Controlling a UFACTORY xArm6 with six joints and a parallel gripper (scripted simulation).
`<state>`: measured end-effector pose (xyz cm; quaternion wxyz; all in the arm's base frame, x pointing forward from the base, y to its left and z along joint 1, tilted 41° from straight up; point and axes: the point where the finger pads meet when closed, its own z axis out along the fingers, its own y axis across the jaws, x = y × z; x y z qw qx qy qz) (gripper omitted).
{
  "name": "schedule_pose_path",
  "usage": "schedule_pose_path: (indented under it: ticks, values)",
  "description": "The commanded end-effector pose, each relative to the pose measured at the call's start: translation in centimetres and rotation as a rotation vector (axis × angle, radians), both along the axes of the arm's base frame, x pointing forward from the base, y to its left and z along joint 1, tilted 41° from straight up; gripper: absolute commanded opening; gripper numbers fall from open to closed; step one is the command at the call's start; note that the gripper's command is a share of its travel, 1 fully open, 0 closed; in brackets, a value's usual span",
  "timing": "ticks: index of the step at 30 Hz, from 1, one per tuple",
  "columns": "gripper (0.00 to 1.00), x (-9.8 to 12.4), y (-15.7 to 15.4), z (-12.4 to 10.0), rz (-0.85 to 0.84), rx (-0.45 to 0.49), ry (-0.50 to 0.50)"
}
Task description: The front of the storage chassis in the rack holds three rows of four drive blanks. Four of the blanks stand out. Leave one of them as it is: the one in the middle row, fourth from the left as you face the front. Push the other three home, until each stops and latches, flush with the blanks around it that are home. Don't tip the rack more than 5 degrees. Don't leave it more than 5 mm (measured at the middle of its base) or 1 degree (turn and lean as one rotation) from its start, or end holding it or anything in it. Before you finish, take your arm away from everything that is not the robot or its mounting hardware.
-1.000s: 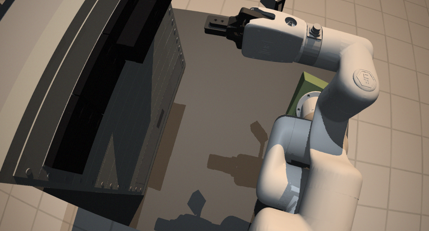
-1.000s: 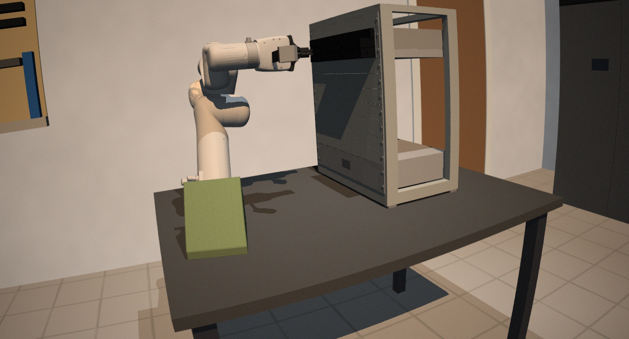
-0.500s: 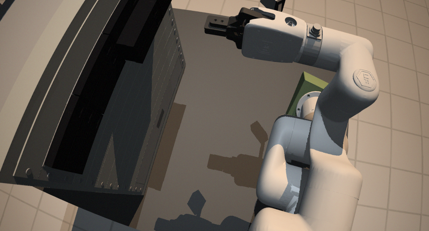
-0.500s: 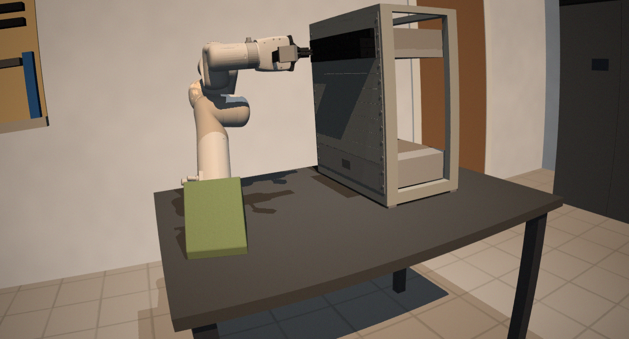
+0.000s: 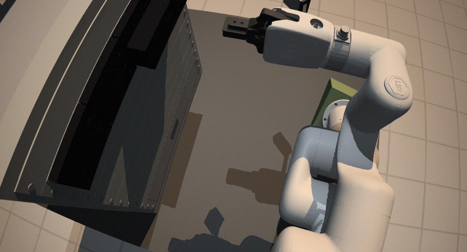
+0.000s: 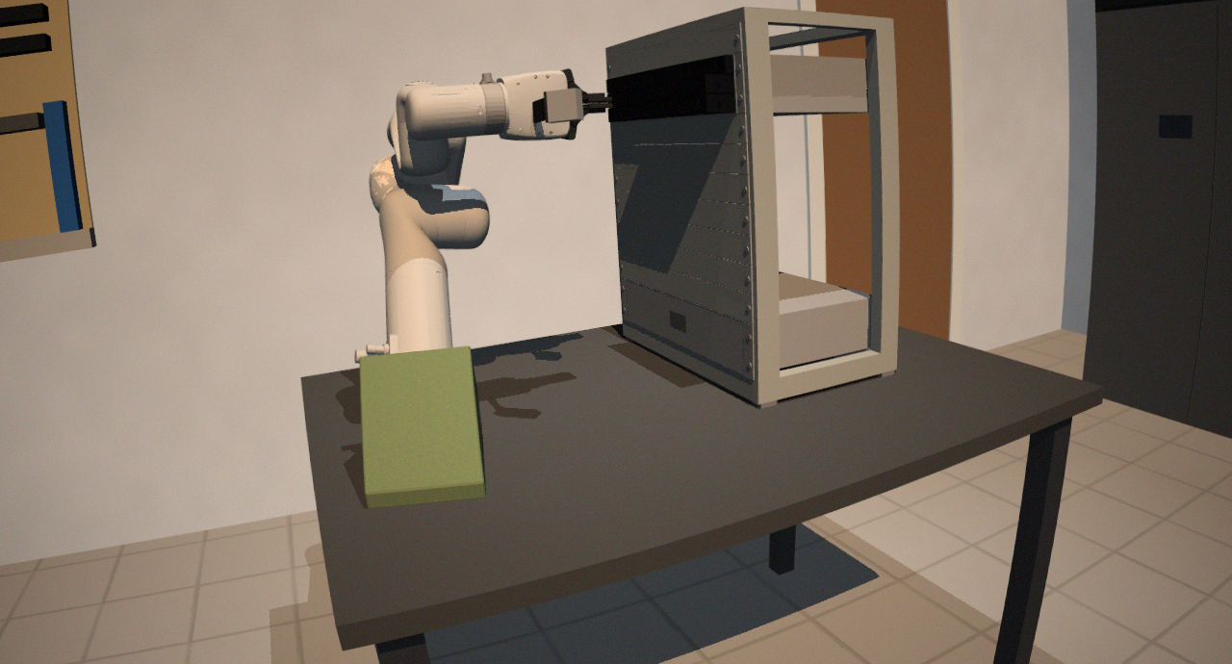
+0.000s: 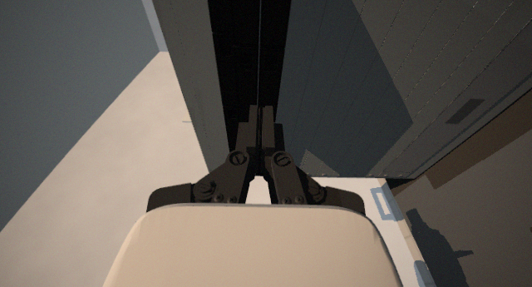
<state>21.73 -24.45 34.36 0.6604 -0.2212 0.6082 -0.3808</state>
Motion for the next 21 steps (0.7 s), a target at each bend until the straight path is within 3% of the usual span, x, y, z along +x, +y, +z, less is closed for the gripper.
schedule_pose_path:
  ticks: [1,12,21]
  values:
    - [0.0,4.0,3.0,2.4,-0.02,0.004,0.011]
    - [0.0,5.0,2.8,2.5,-0.02,0.004,0.011]
    - [0.0,8.1,2.2,3.0,-0.02,0.004,0.011]
